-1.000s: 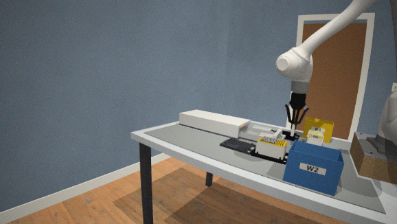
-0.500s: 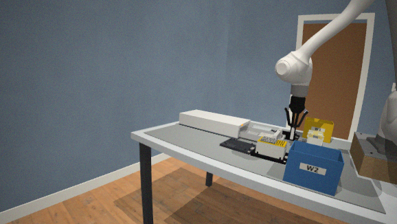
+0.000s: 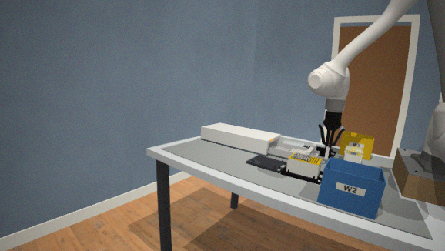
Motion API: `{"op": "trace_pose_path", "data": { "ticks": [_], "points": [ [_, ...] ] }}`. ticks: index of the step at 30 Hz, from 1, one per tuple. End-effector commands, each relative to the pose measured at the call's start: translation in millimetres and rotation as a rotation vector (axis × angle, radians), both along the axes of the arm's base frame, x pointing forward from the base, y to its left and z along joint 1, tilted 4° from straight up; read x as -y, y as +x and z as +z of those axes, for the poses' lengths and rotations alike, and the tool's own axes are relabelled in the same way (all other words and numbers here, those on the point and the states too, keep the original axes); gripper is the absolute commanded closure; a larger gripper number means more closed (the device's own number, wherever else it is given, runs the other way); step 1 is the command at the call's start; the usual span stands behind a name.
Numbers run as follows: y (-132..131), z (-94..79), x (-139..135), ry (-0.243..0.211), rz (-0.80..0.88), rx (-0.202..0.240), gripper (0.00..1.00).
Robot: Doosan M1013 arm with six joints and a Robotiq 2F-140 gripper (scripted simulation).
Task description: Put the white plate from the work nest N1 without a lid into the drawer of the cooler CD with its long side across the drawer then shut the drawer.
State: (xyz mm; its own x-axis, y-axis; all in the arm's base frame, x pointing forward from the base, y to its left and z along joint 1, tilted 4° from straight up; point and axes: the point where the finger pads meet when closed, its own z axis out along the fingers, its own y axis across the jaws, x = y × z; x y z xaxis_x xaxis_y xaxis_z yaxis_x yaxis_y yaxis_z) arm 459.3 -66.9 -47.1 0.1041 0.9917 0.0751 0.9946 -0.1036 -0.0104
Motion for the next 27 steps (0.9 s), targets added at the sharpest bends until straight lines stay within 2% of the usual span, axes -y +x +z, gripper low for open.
{"op": "trace_pose_path", "data": {
  "ticks": [1,16,27],
  "points": [
    [0.0,-3.7,-0.3,0.0,0.0,0.0,1.0],
    [0.0,-21.0,-1.6,0.0,0.0,0.0,1.0],
    [0.0,-21.6,-1.7,0.0,0.0,0.0,1.0]
  ]
}}
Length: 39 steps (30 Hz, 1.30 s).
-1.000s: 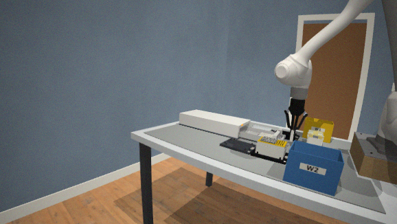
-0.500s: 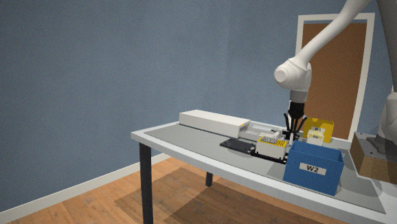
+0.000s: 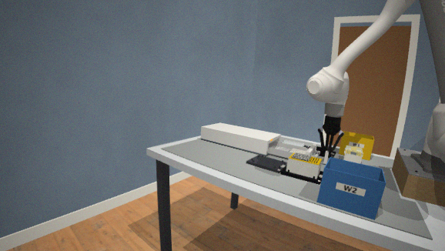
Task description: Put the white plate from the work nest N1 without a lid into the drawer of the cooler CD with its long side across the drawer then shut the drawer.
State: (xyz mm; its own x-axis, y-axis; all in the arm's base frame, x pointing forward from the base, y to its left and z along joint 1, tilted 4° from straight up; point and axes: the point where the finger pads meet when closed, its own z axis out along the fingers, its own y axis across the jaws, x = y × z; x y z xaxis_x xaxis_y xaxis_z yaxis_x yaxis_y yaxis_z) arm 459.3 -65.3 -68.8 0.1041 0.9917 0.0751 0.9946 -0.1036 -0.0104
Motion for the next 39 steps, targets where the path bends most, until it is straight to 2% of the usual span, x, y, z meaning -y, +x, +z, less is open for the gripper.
{"op": "trace_pose_path", "data": {
  "ticks": [1,33,39],
  "points": [
    [0.0,0.1,0.0,0.0,0.0,0.0,1.0],
    [0.0,0.1,0.0,0.0,0.0,0.0,1.0],
    [8.0,0.0,0.8,0.0,0.0,0.0,1.0]
  ]
}}
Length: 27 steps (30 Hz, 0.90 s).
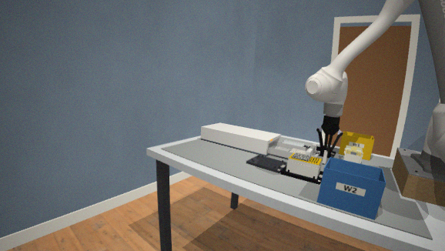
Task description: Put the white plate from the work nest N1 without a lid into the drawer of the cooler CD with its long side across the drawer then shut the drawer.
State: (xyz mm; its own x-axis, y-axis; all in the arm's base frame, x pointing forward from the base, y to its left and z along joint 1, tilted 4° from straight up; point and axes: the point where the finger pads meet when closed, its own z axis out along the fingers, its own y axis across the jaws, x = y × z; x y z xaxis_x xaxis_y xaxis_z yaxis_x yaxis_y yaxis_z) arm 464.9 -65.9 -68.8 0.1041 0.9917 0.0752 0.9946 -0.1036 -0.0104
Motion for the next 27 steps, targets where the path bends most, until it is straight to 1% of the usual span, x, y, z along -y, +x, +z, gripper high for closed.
{"op": "trace_pose_path", "data": {
  "ticks": [1,27],
  "points": [
    [3.7,0.0,0.3,0.0,0.0,0.0,1.0],
    [32.8,-0.3,3.4,0.0,0.0,0.0,1.0]
  ]
}}
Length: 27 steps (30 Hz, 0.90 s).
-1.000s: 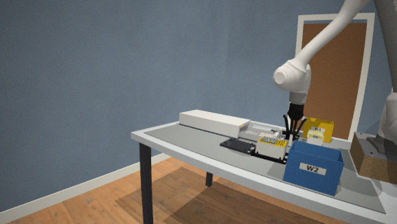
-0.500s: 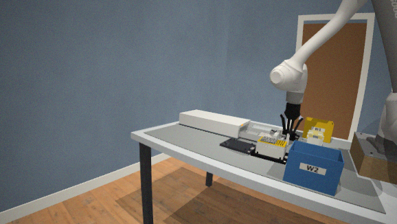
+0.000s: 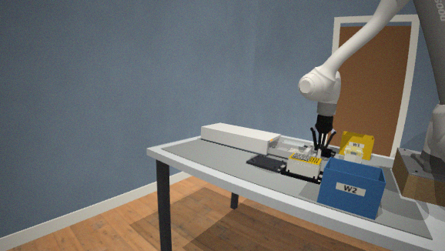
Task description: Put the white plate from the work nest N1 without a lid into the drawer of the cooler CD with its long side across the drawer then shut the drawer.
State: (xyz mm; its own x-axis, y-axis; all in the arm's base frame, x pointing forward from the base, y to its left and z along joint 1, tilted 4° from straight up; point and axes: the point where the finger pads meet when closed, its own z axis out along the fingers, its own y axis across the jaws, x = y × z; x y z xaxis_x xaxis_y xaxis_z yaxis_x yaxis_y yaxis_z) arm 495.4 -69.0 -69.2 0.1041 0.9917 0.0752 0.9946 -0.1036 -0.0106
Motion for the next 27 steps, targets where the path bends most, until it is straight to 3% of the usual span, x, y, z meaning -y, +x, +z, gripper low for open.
{"op": "trace_pose_path", "data": {
  "ticks": [1,27],
  "points": [
    [3.7,0.1,0.4,0.0,0.0,0.0,1.0],
    [34.3,-0.2,3.5,0.0,0.0,0.0,1.0]
  ]
}}
